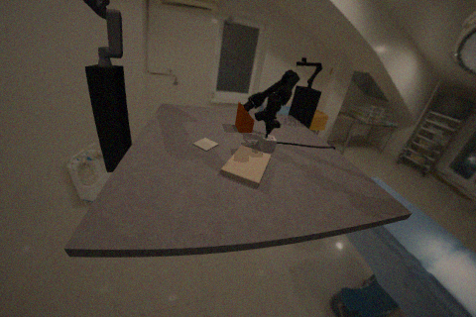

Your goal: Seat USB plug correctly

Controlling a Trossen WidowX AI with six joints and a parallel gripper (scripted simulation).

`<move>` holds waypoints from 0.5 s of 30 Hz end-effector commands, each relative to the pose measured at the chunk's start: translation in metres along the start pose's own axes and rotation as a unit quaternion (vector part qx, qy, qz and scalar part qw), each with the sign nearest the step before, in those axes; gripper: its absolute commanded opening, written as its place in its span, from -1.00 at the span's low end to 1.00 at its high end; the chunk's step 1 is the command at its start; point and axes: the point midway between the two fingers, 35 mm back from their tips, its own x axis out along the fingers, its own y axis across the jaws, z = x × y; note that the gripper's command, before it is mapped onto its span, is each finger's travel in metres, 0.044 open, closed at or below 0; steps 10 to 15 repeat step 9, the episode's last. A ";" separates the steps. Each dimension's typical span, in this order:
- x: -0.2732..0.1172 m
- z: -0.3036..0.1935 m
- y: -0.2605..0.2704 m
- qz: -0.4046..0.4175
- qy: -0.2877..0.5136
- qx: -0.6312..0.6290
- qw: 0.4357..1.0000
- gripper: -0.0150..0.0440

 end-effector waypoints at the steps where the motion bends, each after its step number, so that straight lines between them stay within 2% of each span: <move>1: -0.003 0.000 0.000 0.000 0.000 0.000 1.000 -0.17; 15: -0.011 -0.001 0.000 0.000 0.000 0.000 1.000 -0.17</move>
